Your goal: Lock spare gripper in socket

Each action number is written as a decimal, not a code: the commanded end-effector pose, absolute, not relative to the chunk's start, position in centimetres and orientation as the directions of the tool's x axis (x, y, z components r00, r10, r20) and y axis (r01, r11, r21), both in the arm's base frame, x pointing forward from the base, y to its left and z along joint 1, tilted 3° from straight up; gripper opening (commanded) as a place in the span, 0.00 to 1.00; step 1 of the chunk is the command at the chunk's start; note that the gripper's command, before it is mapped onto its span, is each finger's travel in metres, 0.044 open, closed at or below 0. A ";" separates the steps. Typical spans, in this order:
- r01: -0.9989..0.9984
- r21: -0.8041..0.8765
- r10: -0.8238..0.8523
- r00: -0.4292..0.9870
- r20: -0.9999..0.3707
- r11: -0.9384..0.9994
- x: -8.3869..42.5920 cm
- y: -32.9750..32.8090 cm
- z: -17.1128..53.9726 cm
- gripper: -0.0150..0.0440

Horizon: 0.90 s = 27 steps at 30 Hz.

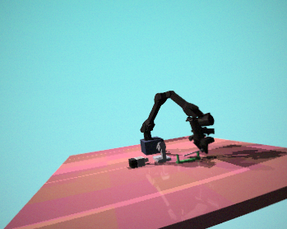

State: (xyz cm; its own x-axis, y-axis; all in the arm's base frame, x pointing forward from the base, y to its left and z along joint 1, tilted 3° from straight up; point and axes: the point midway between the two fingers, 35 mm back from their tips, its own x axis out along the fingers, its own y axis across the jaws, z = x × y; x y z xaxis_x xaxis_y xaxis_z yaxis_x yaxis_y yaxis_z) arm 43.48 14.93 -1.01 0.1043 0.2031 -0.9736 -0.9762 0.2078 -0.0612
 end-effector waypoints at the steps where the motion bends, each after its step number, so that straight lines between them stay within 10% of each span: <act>1: -0.976 -0.062 0.203 0.105 -0.974 0.208 43.5 14.9 -1.0 0.59; 27: -0.978 -0.023 0.192 0.063 -0.979 0.205 42.4 14.8 4.6 0.59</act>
State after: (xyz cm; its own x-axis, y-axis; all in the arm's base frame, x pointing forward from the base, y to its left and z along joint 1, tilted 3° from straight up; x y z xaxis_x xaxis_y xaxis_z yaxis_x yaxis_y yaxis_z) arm 42.40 14.74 3.75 0.0607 0.1911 -0.9797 -0.9786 0.2048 -0.0207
